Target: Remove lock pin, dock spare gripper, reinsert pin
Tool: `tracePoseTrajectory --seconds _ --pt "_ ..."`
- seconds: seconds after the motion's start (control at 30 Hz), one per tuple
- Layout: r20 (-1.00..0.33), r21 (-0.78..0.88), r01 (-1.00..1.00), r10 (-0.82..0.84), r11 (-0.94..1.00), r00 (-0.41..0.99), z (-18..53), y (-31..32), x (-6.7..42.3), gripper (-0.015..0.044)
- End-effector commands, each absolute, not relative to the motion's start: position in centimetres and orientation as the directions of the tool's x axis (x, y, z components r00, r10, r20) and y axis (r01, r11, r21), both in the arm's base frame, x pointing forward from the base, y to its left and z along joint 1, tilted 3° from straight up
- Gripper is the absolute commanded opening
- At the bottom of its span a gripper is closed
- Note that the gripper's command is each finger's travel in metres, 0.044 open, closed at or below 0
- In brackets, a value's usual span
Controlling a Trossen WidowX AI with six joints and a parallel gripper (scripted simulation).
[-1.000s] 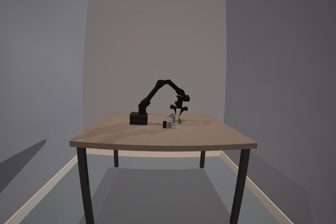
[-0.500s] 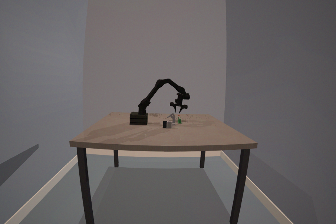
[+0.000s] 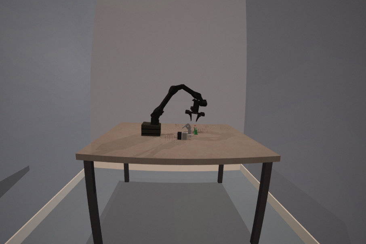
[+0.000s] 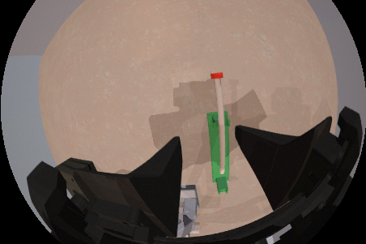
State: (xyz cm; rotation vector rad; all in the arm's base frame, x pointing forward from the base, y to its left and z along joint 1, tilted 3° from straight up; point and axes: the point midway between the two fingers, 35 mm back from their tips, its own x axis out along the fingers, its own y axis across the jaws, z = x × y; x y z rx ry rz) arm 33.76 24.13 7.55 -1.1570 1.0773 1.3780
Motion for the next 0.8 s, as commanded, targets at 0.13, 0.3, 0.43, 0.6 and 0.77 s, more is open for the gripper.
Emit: tracePoseTrajectory --seconds 0.13,0.3,0.43,0.6,0.77 --pt "-0.989 -0.084 -0.992 0.125 -0.09 0.072 11.9 20.8 35.1 0.018" --pt "-0.989 -0.084 -0.992 0.125 -0.09 0.072 8.3 21.0 35.5 0.018" --pt "-0.99 -0.084 -0.992 0.125 -0.09 0.072 5.0 20.9 35.8 0.018" --pt "-0.99 -0.084 -0.992 0.125 -0.09 0.072 4.7 20.9 35.9 0.018" --pt "-0.99 -0.084 -0.992 0.125 -0.09 0.072 3.9 20.9 36.0 0.018"
